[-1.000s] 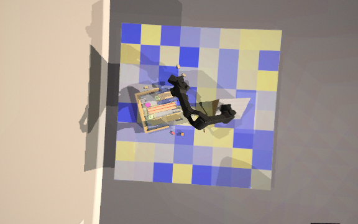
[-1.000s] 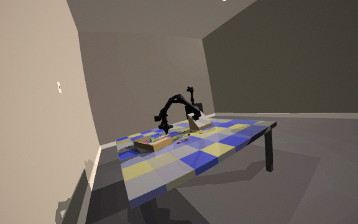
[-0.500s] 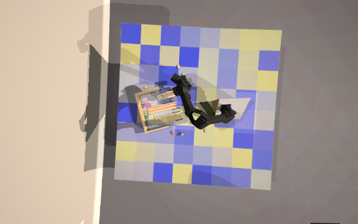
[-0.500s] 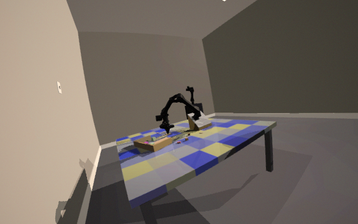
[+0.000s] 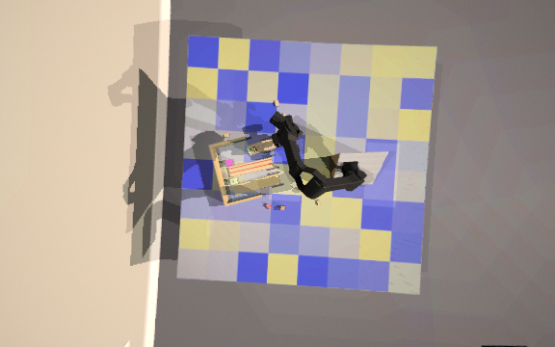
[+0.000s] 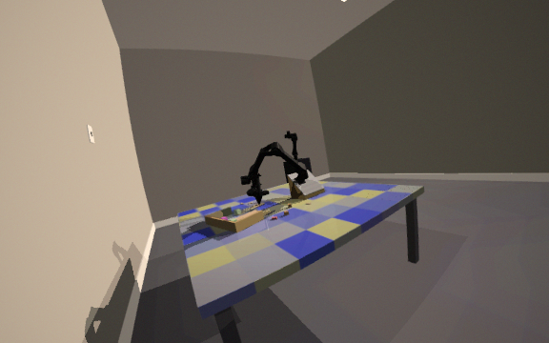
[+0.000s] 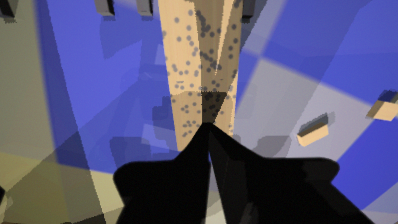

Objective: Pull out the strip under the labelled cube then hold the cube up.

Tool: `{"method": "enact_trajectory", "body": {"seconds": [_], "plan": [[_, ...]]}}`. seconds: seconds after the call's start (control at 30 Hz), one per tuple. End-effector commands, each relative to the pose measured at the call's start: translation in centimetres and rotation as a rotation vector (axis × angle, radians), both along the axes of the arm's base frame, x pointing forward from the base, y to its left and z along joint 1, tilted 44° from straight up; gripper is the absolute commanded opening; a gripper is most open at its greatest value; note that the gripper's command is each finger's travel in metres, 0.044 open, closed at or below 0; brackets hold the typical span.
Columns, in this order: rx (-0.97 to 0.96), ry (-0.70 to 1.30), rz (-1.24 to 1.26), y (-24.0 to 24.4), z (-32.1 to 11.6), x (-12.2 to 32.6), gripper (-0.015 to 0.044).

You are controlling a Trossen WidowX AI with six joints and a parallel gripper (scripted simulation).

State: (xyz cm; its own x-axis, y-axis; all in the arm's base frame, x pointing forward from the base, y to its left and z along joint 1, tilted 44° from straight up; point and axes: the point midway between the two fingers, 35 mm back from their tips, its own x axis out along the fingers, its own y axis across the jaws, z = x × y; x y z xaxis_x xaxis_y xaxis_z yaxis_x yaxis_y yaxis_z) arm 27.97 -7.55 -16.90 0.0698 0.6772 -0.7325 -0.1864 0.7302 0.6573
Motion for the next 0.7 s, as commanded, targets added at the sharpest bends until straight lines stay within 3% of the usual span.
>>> {"method": "enact_trajectory", "body": {"seconds": [0.0, 0.67], "plan": [[0.002, 0.031, 0.015, 0.5, -0.5, -1.6, 0.0000], [0.001, 0.033, 0.015, 0.1, -1.0, -4.3, 0.0000]]}}
